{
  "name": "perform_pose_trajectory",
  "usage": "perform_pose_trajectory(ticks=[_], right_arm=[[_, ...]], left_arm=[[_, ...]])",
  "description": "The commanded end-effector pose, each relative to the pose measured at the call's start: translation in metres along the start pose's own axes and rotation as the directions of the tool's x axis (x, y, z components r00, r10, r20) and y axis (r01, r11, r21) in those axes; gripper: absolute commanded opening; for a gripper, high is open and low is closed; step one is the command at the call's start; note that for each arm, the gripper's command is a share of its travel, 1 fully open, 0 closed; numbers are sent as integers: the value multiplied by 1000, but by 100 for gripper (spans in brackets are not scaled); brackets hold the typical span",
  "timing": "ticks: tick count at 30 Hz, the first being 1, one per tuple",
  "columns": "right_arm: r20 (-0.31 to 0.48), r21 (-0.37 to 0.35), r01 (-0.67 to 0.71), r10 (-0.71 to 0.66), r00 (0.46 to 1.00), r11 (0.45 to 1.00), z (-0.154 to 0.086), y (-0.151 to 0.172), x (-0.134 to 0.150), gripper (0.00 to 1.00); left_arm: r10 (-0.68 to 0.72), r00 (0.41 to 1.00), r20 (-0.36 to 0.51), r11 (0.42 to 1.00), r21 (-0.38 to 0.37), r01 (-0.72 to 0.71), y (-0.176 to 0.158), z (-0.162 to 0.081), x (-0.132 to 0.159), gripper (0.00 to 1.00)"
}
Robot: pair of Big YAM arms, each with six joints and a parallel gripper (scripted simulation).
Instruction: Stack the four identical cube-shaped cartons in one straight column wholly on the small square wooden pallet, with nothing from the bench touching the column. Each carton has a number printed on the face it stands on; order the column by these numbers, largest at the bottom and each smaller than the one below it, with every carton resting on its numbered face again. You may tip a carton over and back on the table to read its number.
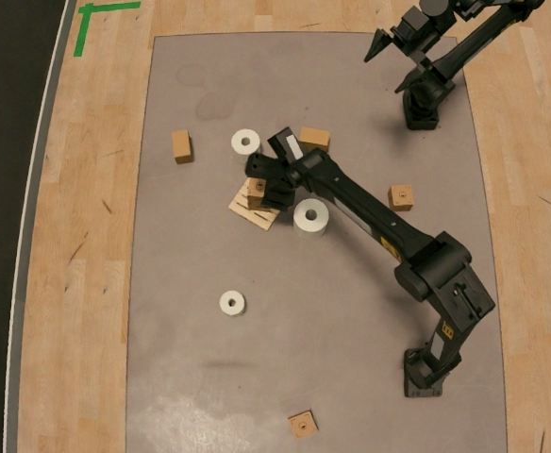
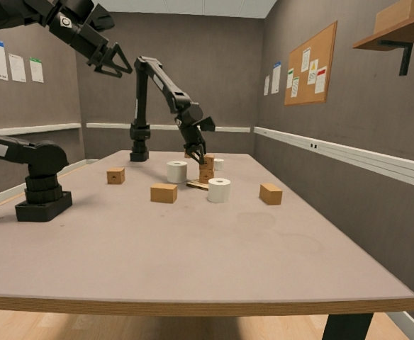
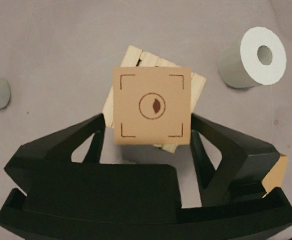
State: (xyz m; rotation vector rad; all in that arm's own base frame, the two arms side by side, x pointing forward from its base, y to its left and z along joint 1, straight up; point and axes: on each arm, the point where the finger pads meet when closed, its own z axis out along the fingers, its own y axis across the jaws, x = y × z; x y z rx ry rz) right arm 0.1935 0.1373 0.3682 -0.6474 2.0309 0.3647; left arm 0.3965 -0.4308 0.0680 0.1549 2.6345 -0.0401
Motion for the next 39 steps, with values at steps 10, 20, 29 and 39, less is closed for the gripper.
perform_pose_trajectory(ticks=[10,20,29,39], right_arm=[[1,-3,0,0,1000,1000,0,0,-3,100],[1,-3,0,0,1000,1000,0,0,-3,100],[1,-3,0,0,1000,1000,0,0,-3,100],[1,-3,0,0,1000,1000,0,0,-3,100]], left_arm=[[-40,997,68,997,72,35,-26,-97,-34,79],[-19,999,32,999,36,18,-14,-160,-12,79],[-8,1000,-1,1000,-8,8,-3,-125,-5,79],[327,945,-18,929,189,-318,-34,-139,72,79]])
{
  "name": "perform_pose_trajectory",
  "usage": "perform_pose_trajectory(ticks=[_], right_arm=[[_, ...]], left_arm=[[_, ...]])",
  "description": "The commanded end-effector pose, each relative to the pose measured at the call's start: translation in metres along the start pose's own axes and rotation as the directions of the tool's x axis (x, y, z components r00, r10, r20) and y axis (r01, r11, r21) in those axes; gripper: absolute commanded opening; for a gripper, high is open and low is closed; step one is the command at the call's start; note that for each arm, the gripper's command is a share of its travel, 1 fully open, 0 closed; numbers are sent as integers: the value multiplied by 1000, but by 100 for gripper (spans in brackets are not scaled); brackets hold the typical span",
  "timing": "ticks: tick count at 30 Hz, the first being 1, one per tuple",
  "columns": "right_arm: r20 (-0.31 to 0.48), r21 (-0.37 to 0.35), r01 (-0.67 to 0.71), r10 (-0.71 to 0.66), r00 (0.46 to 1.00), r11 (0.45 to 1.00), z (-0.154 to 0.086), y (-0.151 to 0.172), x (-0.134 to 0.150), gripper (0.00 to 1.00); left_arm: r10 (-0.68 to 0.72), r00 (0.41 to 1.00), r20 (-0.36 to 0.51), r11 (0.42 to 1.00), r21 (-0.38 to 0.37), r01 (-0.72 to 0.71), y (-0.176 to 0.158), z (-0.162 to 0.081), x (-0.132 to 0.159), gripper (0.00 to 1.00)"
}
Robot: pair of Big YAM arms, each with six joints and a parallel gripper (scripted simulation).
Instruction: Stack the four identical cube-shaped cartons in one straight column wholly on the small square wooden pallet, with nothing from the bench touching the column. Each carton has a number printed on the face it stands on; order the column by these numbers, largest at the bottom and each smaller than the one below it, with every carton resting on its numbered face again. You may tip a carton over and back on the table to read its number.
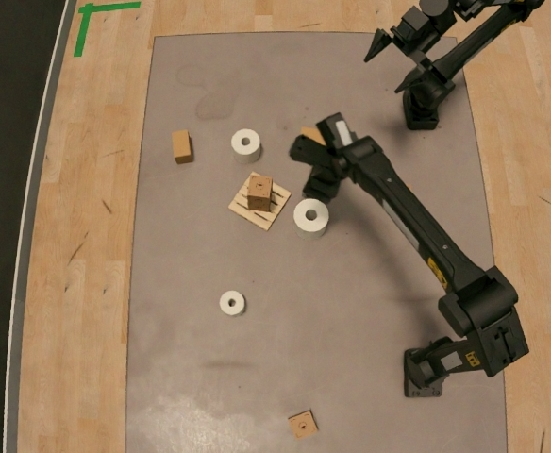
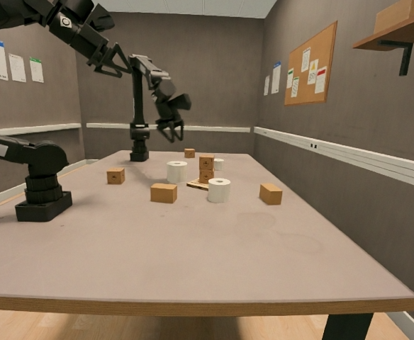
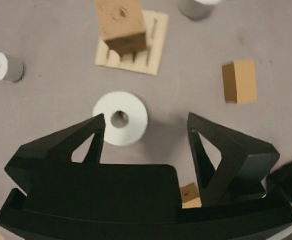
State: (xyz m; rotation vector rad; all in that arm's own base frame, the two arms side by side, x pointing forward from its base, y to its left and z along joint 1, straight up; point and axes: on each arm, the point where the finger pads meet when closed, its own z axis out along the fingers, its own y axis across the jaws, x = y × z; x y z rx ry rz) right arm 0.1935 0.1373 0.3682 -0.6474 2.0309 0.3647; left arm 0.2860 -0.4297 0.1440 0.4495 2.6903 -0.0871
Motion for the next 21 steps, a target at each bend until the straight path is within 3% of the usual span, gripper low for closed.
perform_pose_trajectory(ticks=[1,5,10,14,16,21], right_arm=[[1,-3,0,0,1000,1000,0,0,-3,100],[1,-3,0,0,1000,1000,0,0,-3,100],[1,-3,0,0,1000,1000,0,0,-3,100],[1,-3,0,0,1000,1000,0,0,-3,100],[1,-3,0,0,1000,1000,0,0,-3,100],[1,-3,0,0,1000,1000,0,0,-3,100]], left_arm=[[195,980,37,973,122,-198,-34,-16,25,79],[363,931,35,903,231,-361,-54,-13,77,79],[566,820,85,763,323,-560,-66,-10,141,79],[687,707,167,627,356,-693,-69,-8,185,79],[687,707,167,627,356,-693,-69,-8,185,79],[769,574,281,468,364,-805,-69,-8,229,79]])
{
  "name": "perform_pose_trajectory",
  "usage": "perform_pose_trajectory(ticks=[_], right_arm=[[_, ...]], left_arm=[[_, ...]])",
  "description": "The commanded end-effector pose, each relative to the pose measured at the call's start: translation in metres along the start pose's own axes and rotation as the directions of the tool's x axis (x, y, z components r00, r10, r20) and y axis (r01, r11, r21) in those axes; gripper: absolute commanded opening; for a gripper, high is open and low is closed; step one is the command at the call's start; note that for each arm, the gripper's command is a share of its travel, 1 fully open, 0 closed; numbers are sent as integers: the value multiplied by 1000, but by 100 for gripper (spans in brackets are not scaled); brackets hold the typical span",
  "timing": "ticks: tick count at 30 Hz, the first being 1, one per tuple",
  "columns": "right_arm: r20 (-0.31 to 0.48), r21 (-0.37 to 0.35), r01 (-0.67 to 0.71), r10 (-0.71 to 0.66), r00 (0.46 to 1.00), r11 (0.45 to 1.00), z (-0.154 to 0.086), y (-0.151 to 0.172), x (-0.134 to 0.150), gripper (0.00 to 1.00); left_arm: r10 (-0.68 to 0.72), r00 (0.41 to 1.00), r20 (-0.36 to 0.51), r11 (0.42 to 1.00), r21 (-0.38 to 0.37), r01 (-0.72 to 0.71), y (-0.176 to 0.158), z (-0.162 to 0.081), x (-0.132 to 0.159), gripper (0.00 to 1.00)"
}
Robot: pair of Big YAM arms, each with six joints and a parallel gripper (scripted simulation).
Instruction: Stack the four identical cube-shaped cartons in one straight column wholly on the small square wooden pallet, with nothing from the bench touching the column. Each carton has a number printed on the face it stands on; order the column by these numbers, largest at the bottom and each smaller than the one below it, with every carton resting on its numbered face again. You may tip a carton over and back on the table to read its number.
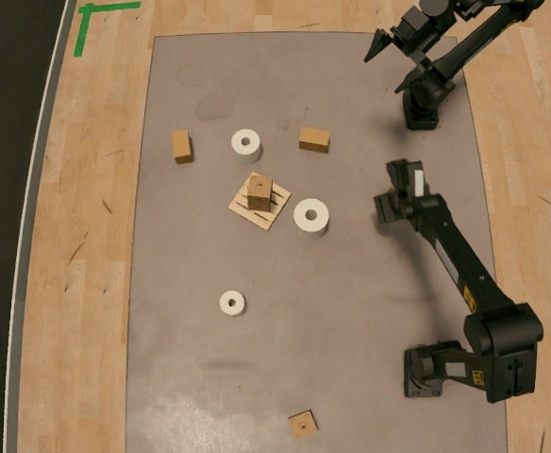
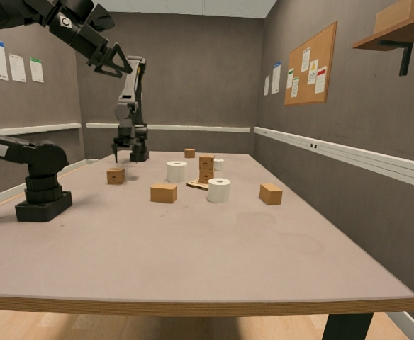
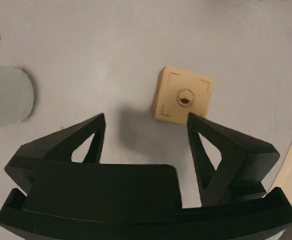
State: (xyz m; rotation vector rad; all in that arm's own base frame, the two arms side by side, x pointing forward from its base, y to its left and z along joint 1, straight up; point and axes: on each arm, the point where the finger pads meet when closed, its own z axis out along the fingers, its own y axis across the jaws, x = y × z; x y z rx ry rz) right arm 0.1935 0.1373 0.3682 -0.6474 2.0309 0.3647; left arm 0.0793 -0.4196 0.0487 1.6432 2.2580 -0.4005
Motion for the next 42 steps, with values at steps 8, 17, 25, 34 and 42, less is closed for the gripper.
perform_pose_trajectory(ticks=[8,17,25,34,42], right_arm=[[1,-3,0,0,1000,1000,0,0,-3,100],[1,-3,0,0,1000,1000,0,0,-3,100],[1,-3,0,0,1000,1000,0,0,-3,100],[1,-3,0,0,1000,1000,0,0,-3,100],[1,-3,0,0,1000,1000,0,0,-3,100]], left_arm=[[195,973,119,978,52,-203,-34,-3,5,79],[186,974,127,980,47,-193,-31,1,-8,79],[197,972,127,978,46,-204,-32,12,-17,79],[196,972,127,978,48,-203,-35,23,-18,79],[196,972,127,978,49,-203,-36,35,-19,79]])
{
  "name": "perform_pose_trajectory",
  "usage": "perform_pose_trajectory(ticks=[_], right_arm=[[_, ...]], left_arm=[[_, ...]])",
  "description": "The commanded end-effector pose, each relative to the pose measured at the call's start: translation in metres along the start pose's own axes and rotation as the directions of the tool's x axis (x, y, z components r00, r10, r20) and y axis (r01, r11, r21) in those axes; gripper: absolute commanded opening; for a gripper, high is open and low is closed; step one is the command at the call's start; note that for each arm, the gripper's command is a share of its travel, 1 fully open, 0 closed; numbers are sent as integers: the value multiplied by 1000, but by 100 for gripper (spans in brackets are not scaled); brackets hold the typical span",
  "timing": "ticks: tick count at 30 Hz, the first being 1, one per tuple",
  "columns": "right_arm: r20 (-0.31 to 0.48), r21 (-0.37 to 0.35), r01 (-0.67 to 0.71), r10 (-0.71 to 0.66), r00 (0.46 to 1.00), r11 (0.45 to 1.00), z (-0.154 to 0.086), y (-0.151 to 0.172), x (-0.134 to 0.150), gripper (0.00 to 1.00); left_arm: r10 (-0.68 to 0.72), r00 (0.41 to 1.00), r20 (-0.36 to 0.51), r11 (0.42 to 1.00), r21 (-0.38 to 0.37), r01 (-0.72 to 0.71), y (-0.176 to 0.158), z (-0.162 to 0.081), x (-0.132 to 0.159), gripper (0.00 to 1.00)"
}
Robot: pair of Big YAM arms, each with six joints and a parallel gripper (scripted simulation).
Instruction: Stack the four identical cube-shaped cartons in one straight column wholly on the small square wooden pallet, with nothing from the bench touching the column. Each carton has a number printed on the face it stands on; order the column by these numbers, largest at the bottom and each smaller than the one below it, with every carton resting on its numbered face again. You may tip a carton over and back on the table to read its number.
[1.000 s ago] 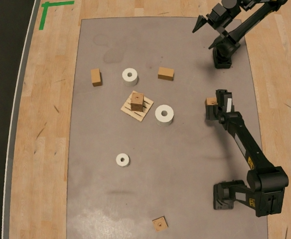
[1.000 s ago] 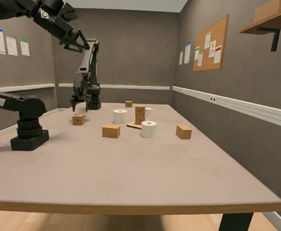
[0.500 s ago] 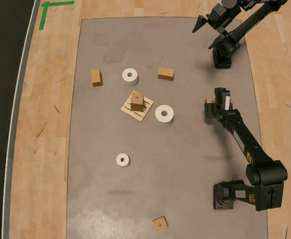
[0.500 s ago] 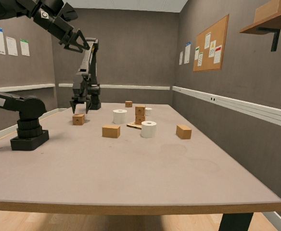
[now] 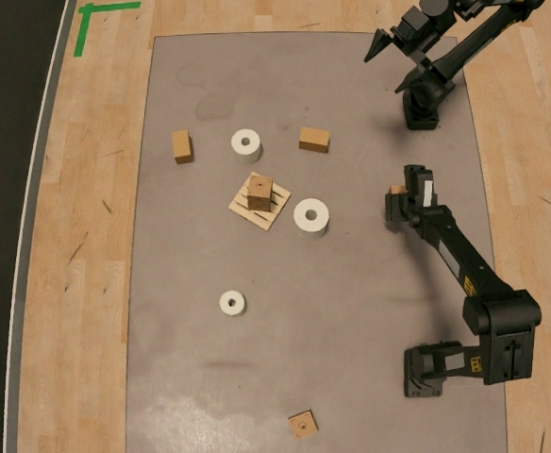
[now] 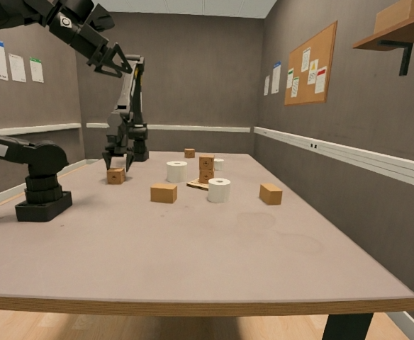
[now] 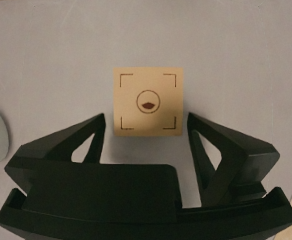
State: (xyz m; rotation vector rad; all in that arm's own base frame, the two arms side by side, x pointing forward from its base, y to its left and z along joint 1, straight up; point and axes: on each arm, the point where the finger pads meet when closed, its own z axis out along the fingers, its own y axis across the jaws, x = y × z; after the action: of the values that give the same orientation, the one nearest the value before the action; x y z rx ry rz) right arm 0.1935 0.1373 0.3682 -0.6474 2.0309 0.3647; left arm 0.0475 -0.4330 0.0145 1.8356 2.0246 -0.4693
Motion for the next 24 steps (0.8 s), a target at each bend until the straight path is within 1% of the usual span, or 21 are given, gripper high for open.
perform_pose_trajectory(ticks=[1,24], right_arm=[[1,-3,0,0,1000,1000,0,0,-3,100],[1,-3,0,0,1000,1000,0,0,-3,100]], left_arm=[[2,999,53,1000,-2,-1,3,5,-30,79],[1,999,53,1000,0,-1,1,33,-31,79]])
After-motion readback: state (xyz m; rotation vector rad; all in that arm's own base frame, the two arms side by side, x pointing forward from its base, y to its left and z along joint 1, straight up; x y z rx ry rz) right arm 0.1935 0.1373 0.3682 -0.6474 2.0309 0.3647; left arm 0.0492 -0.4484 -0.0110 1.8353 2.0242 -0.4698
